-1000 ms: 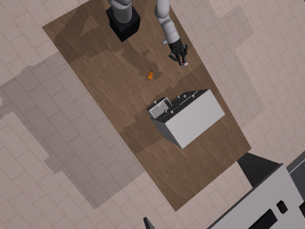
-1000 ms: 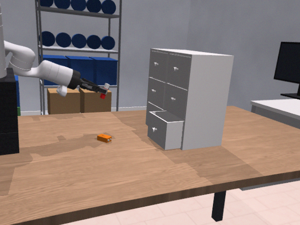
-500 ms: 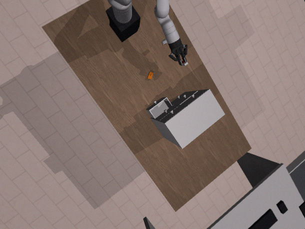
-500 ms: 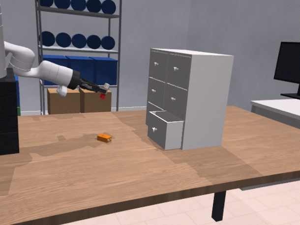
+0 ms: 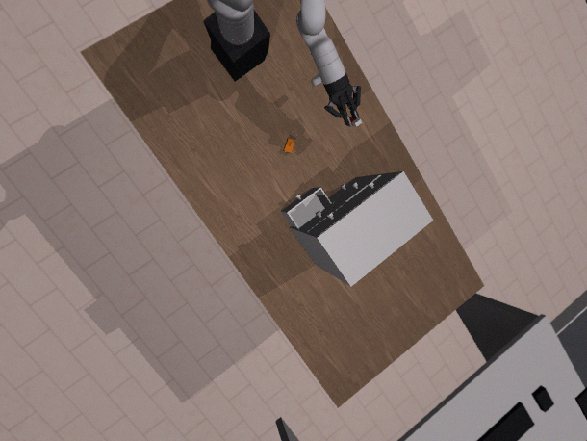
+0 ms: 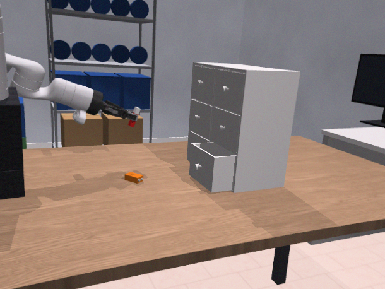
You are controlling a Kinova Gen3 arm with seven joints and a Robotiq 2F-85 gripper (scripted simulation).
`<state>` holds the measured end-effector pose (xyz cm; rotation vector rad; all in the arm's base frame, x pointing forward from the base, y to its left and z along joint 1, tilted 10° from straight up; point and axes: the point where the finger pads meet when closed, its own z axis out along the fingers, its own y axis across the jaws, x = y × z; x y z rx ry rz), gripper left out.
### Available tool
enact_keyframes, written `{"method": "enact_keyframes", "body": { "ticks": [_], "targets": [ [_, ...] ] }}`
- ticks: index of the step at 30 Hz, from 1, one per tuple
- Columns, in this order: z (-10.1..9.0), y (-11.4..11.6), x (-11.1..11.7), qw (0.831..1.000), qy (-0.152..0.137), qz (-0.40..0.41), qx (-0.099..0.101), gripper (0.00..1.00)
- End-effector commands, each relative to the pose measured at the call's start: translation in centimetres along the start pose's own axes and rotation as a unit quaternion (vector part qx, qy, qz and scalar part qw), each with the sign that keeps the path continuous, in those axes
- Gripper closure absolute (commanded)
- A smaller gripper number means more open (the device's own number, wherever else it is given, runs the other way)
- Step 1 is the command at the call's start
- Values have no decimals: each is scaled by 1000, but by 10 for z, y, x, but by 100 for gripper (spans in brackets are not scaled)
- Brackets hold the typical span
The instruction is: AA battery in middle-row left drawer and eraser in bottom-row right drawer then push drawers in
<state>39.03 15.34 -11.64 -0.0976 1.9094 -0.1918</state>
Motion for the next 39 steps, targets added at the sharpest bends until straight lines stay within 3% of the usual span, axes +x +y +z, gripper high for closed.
{"method": "enact_keyframes", "body": {
  "ticks": [1, 39],
  "targets": [
    [0, 0, -1, 1000, 0, 0, 0, 81],
    [11, -19, -5, 1000, 0, 0, 0, 81]
  ]
}}
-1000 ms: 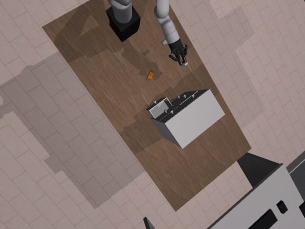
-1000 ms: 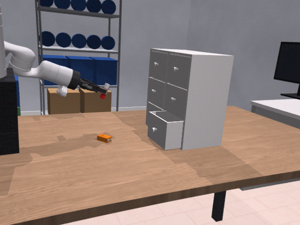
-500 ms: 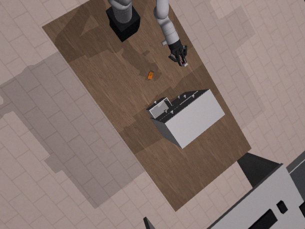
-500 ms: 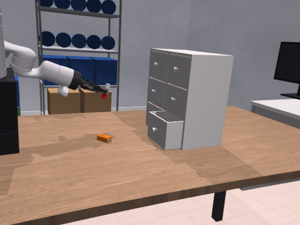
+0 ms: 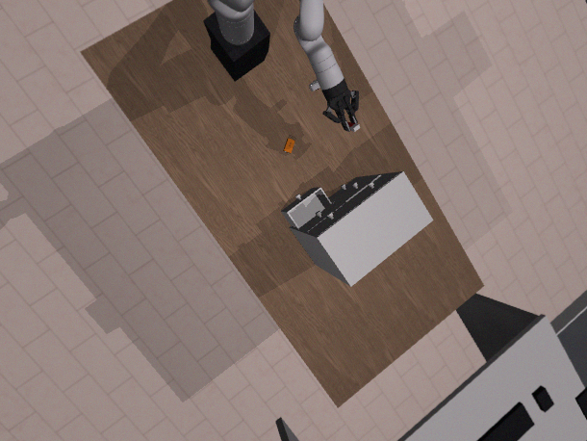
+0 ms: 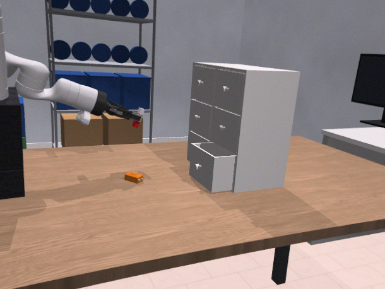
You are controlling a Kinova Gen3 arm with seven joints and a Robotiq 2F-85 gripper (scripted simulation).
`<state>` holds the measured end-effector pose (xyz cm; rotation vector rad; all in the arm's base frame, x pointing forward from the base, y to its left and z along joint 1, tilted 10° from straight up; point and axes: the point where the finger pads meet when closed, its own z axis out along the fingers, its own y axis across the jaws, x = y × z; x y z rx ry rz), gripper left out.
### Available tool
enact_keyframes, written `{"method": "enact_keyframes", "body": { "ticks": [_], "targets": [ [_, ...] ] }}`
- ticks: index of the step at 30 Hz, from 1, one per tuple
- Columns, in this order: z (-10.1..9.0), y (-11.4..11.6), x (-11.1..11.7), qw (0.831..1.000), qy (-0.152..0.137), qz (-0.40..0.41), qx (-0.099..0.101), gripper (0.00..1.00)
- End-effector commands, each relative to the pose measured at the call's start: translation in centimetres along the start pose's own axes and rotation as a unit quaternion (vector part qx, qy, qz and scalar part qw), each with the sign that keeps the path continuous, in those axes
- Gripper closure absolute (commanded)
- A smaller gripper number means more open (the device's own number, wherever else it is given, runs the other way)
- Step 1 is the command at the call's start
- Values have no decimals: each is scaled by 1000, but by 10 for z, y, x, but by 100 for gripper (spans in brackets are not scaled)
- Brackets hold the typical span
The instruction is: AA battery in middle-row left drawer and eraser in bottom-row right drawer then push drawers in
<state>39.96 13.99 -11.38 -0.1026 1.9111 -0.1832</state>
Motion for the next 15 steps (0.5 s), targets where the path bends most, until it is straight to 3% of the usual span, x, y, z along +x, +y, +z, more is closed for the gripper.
{"method": "enact_keyframes", "body": {
  "ticks": [1, 15],
  "targets": [
    [3, -7, -2, 1000, -1, 0, 4, 81],
    [12, -22, -5, 1000, -1, 0, 4, 81]
  ]
}}
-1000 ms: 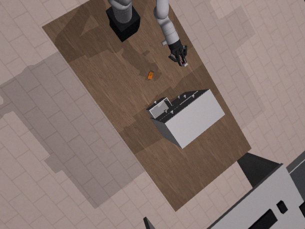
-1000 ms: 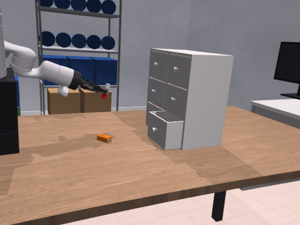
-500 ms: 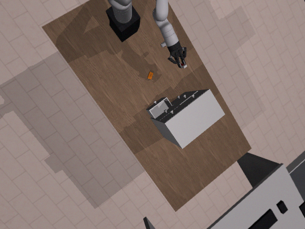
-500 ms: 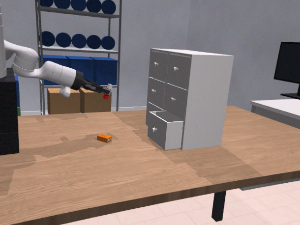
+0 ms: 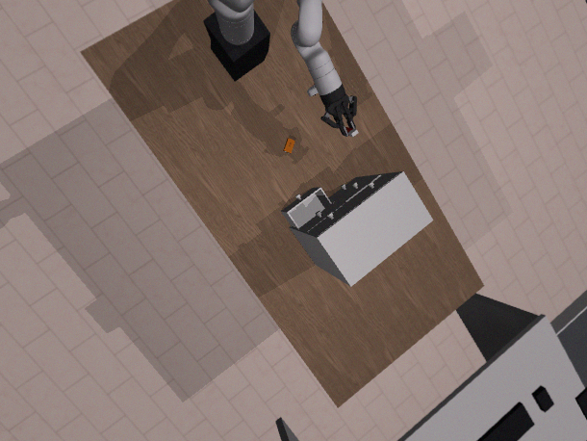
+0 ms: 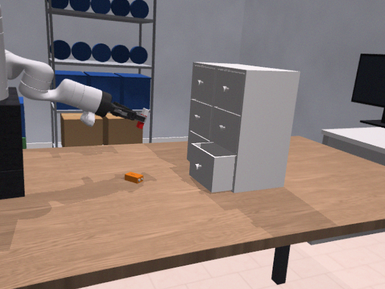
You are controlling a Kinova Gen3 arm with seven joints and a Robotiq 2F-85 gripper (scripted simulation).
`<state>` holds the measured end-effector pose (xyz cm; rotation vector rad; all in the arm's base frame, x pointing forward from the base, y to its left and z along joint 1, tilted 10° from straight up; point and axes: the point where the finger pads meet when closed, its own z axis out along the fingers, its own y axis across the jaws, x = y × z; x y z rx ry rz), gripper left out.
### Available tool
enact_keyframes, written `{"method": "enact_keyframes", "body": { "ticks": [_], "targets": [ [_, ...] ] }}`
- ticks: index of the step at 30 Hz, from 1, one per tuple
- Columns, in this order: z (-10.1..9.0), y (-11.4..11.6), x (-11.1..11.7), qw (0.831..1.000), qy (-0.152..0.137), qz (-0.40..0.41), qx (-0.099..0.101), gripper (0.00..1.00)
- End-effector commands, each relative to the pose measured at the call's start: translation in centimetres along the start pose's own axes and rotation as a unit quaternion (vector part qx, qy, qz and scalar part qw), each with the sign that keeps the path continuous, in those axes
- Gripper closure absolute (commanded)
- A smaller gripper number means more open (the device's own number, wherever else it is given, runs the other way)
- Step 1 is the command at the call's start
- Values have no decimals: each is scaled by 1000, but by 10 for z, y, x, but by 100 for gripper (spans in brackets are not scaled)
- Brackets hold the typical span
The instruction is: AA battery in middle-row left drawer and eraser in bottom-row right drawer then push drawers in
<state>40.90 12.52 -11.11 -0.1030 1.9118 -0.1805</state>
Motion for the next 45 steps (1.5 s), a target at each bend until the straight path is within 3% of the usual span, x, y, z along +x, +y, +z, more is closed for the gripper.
{"method": "enact_keyframes", "body": {
  "ticks": [1, 45],
  "targets": [
    [3, -7, -2, 1000, -1, 0, 5, 81],
    [32, -58, -13, 1000, -1, 0, 5, 81]
  ]
}}
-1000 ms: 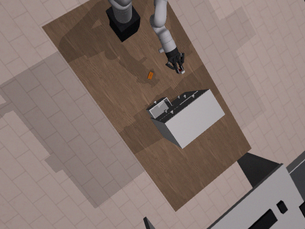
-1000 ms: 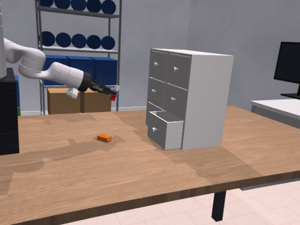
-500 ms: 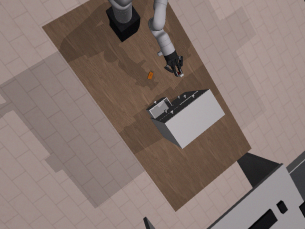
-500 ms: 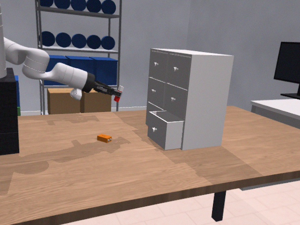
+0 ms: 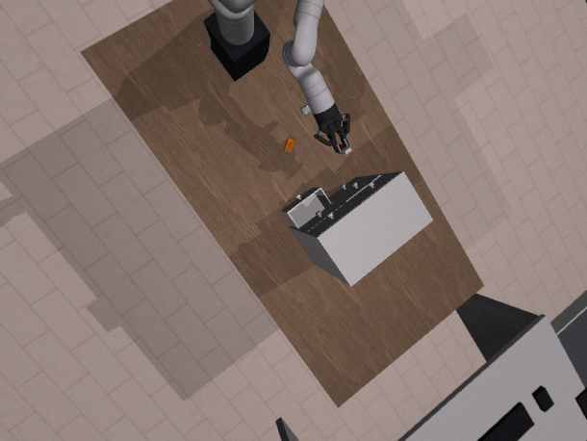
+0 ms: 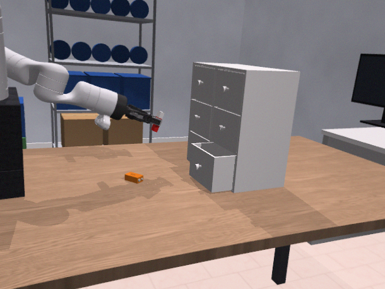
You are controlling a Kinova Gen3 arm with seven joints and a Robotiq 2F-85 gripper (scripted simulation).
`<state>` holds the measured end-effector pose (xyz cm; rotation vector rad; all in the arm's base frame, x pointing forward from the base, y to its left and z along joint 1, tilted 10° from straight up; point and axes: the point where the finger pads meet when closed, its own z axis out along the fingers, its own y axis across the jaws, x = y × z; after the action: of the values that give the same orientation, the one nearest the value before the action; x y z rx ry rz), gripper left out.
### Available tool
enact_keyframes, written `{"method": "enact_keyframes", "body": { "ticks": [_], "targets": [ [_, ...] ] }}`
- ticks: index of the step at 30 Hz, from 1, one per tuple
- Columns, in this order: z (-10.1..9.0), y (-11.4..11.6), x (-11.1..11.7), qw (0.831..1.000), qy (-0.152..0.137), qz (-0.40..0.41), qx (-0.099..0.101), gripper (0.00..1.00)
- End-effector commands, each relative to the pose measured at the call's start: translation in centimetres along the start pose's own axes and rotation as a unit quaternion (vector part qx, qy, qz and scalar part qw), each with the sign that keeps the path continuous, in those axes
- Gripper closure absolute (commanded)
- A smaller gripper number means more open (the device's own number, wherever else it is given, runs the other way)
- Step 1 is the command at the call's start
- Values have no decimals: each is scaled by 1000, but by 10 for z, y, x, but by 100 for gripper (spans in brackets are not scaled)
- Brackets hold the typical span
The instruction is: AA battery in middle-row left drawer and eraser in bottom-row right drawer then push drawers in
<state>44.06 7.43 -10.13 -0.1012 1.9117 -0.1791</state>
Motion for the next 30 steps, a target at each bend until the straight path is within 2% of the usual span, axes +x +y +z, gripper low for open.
{"method": "enact_keyframes", "body": {
  "ticks": [1, 30],
  "targets": [
    [2, -7, -1, 1000, -1, -1, 5, 81],
    [20, -39, -8, 1000, -1, -1, 5, 81]
  ]
}}
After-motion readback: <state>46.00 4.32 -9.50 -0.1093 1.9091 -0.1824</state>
